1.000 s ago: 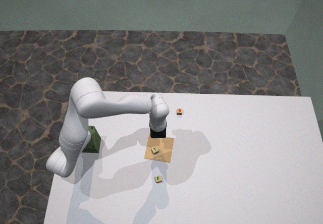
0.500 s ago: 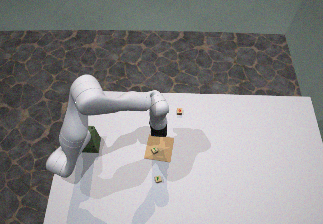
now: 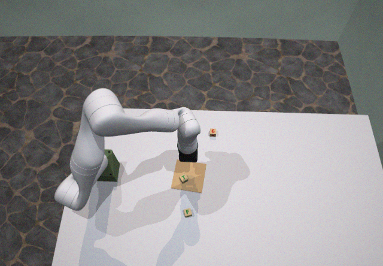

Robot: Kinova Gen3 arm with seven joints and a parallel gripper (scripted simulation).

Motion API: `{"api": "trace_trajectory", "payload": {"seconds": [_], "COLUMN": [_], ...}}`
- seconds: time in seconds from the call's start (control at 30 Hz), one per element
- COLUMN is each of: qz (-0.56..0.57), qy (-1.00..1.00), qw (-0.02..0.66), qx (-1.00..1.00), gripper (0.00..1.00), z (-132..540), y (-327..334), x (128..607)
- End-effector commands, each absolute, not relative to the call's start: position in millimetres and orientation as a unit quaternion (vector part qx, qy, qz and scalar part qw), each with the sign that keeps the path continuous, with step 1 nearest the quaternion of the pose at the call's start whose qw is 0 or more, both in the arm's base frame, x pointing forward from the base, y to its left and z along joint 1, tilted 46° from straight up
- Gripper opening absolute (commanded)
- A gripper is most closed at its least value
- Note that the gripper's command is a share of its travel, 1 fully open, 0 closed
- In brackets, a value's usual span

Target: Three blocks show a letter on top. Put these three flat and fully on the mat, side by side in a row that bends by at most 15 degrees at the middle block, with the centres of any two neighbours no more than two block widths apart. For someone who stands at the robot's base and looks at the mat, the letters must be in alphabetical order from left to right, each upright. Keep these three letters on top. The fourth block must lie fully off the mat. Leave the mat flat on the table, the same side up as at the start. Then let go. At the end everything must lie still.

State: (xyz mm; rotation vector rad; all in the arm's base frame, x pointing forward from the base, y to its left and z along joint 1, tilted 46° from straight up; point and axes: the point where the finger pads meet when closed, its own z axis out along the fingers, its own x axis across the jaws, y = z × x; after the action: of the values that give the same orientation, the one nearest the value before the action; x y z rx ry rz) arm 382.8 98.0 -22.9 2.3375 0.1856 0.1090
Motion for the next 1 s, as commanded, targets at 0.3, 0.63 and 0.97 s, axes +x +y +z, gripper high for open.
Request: {"api": "trace_trajectory", "payload": {"seconds": [0.3, 0.63, 0.97], "qz": [0.042, 0.042, 0.042], "qy": [0.072, 0.072, 0.072], "qw": [0.387, 0.387, 0.387], "qx": [0.918, 0.918, 0.918], "gripper": [0.57, 0.57, 0.57], "z": [-39.9, -66.1, -88.5], "y": [81.8, 55.8, 33.7], "x": [386.1, 390.9, 394.9]}}
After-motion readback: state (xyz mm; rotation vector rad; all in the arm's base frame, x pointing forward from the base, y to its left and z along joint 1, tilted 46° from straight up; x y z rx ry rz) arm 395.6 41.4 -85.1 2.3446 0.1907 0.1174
